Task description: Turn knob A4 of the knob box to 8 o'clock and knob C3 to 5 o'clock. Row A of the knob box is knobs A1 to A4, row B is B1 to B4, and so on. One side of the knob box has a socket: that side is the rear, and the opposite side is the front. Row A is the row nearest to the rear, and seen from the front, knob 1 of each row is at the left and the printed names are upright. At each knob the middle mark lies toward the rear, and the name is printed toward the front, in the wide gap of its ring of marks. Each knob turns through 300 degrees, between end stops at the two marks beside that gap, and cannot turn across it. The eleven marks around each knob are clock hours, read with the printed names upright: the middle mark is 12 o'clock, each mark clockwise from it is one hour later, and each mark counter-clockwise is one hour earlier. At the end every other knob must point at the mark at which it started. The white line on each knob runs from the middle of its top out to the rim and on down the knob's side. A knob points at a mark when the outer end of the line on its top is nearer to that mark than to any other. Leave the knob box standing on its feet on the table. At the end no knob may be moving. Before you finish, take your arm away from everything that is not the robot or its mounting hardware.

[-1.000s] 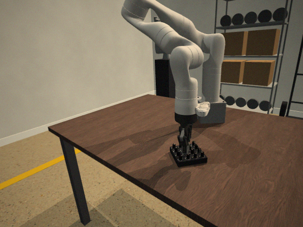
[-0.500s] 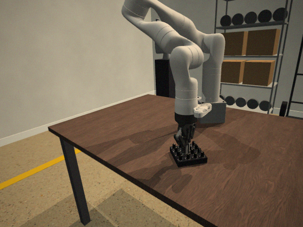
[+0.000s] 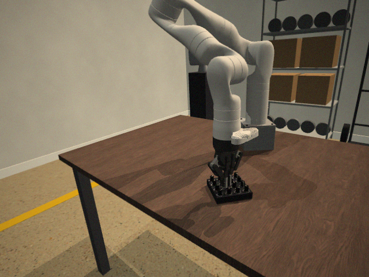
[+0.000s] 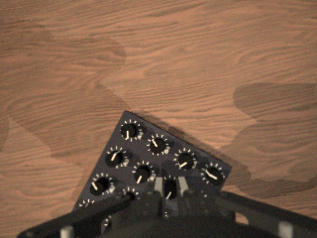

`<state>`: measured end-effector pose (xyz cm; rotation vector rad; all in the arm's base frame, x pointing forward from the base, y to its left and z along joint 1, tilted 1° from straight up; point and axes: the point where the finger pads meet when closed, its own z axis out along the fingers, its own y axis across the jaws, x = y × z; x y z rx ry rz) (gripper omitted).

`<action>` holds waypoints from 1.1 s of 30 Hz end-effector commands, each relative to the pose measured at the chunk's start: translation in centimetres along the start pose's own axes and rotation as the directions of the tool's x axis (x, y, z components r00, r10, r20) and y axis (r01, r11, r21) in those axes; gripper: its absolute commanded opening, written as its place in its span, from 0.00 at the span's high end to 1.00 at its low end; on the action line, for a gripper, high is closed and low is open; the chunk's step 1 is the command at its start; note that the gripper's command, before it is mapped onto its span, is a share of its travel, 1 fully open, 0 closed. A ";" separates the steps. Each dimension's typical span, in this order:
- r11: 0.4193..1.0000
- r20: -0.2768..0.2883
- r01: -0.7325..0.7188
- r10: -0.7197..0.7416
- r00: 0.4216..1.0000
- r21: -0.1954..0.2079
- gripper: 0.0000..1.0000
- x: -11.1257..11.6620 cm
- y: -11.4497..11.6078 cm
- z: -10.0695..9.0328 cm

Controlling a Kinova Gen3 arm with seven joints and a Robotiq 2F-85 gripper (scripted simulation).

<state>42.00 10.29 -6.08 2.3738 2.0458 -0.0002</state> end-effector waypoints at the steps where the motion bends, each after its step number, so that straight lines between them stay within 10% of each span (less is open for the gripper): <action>1: 0.999 0.001 -0.032 0.032 0.999 -0.003 0.92 0.0 0.0 -0.1; 33: 0.914 0.000 -0.405 0.405 0.914 -0.003 0.92 0.0 0.0 -0.1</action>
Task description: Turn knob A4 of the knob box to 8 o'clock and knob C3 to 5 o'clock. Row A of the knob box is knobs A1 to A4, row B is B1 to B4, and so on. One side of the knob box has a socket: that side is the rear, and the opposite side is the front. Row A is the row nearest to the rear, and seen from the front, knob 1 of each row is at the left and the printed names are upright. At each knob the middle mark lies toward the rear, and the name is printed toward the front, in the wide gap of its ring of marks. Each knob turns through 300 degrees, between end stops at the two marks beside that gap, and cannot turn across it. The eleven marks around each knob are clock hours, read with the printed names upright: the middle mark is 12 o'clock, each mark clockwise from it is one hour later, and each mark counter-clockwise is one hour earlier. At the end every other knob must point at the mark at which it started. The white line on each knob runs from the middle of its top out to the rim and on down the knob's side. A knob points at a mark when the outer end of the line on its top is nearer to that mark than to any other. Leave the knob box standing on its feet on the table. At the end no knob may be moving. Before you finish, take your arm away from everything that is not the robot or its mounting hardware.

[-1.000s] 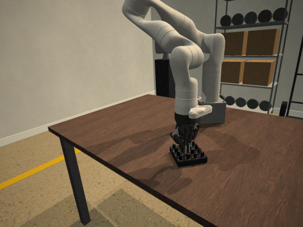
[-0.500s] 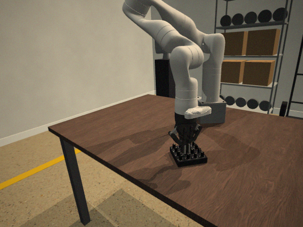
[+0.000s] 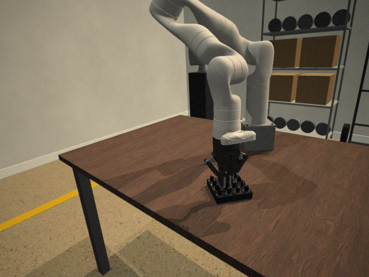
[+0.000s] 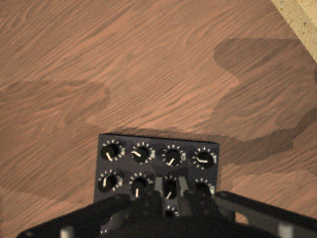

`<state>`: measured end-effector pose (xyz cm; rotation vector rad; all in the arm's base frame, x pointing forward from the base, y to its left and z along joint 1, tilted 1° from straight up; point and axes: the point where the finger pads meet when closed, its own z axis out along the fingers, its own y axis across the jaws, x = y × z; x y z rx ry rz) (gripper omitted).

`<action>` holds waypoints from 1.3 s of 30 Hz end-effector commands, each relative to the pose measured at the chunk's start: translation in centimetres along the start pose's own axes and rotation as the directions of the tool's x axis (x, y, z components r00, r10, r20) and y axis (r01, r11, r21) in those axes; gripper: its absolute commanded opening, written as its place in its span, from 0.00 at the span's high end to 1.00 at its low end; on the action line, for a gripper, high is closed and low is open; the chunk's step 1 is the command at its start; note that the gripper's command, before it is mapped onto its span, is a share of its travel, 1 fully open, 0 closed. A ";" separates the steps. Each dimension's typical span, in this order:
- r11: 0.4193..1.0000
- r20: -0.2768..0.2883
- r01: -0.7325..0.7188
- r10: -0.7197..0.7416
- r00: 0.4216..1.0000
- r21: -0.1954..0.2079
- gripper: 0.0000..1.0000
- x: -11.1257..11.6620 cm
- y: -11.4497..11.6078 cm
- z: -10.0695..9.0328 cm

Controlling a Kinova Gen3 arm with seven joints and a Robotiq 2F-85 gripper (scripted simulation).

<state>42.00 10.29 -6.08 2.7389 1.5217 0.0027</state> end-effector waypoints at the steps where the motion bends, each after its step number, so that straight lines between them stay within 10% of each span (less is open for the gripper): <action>1: 1.000 -0.001 -0.018 0.018 1.000 -0.002 0.92 0.0 0.0 -0.1; 39: 0.988 -0.001 -0.157 0.157 0.988 -0.002 0.92 0.0 0.0 -0.1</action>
